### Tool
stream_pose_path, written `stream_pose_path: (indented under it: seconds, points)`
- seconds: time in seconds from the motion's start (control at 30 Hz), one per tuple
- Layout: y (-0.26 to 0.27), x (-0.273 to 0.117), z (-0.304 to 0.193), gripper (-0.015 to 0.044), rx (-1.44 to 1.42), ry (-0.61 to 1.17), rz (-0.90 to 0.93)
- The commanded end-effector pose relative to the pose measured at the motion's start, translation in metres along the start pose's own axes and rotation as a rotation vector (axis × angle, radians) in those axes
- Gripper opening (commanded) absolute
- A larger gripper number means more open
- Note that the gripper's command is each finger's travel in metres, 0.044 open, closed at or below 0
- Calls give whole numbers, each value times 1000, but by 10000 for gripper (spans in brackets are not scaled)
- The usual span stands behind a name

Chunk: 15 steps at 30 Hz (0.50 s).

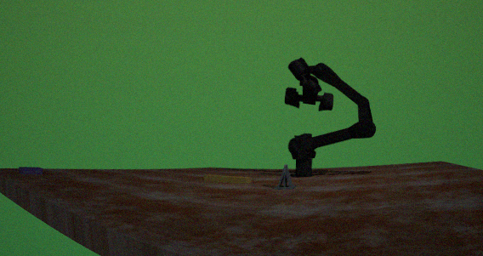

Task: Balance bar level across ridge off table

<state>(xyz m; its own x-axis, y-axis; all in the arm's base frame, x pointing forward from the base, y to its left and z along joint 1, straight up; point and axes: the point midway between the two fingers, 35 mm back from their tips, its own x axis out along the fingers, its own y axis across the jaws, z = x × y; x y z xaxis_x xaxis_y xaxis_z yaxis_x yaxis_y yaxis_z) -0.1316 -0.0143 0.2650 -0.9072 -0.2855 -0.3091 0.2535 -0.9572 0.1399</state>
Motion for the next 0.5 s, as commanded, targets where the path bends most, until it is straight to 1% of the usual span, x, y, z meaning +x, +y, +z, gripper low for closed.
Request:
stream_pose_path:
  seconds: [0.0, 0.07, 0.1, 0.3, 0.47]
  points:
    - [0, 0, 0, 374, -3, 1, 1]
    - [4, 1, 0, 321, -27, 10, 13]
    - [7, 1, -1, 315, -48, 18, 23]
    - [35, 5, -7, 315, -253, 85, 125]
    - [57, 8, -19, 315, -344, 152, 190]
